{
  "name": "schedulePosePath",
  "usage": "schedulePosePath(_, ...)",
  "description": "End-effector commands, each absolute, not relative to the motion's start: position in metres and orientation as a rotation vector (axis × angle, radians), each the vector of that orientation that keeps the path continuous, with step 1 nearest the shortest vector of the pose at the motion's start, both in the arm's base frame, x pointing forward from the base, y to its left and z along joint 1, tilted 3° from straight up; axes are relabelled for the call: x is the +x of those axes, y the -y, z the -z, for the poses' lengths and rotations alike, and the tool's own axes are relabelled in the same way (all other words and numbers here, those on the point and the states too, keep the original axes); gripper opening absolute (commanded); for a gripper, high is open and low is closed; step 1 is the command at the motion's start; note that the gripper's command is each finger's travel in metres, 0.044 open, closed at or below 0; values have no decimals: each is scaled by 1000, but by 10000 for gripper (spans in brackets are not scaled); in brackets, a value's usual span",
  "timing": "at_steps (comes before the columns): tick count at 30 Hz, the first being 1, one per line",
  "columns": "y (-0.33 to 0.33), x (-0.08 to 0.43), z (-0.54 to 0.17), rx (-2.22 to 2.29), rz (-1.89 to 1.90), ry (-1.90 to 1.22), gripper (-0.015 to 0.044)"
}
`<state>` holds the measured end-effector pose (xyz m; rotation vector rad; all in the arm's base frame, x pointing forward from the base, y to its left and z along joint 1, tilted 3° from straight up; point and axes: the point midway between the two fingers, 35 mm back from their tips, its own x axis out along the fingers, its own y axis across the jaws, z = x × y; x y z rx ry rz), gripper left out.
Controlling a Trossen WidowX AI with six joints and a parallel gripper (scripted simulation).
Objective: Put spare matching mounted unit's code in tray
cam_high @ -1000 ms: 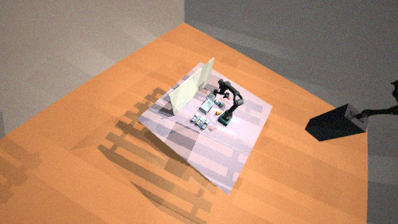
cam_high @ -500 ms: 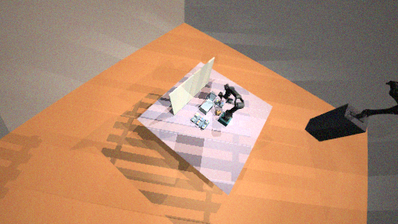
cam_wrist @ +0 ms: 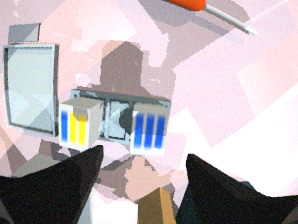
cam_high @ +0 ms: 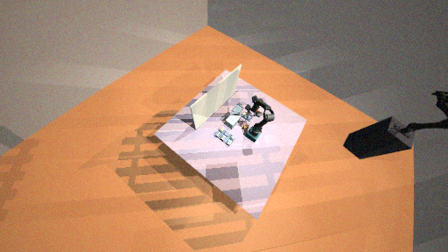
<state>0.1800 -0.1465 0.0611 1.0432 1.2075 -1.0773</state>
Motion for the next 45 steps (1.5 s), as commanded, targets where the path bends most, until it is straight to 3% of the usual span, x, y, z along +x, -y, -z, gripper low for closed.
schedulePosePath(1,146,180,-53,1042,1073,-1223,300)
schedulePosePath(45,150,180,13,1042,1074,-1224,300)
